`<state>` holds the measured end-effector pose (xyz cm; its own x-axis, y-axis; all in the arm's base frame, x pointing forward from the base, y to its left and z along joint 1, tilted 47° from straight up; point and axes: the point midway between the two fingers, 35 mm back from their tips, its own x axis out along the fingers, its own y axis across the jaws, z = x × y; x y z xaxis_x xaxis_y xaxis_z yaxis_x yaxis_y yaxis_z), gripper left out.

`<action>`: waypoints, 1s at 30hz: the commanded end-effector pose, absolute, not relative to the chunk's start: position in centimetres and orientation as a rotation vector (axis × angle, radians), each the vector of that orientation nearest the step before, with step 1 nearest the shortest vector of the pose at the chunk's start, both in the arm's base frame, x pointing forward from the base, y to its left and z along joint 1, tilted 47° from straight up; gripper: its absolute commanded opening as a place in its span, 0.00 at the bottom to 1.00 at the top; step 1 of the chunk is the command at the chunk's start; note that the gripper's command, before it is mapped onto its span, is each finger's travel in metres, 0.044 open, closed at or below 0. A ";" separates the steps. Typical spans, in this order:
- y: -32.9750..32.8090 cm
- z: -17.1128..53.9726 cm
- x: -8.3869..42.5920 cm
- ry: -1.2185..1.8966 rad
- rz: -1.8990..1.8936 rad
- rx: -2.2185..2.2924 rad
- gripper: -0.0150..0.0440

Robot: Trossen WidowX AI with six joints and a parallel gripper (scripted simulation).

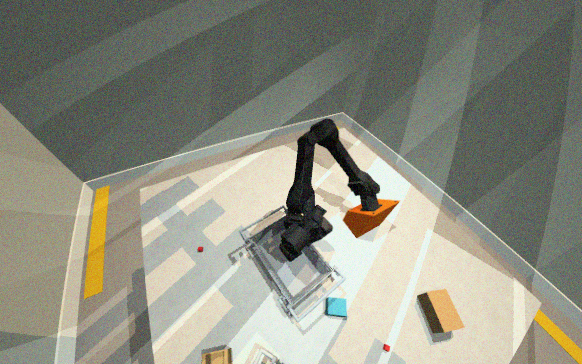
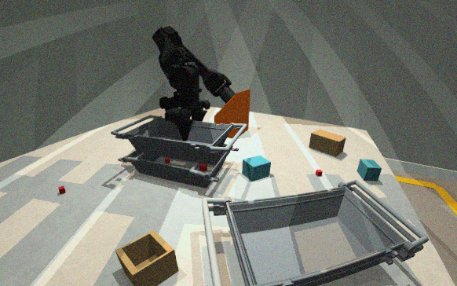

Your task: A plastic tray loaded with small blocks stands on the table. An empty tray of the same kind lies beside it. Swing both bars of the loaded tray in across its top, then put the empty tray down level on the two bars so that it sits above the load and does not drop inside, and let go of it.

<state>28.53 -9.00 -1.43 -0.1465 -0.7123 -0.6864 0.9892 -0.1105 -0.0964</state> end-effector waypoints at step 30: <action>-1.1 6.1 30.2 0.655 -1.625 0.571 1.00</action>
<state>30.07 -1.98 5.04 -0.1498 -0.7139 -0.6840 0.9887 -0.1033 -0.1087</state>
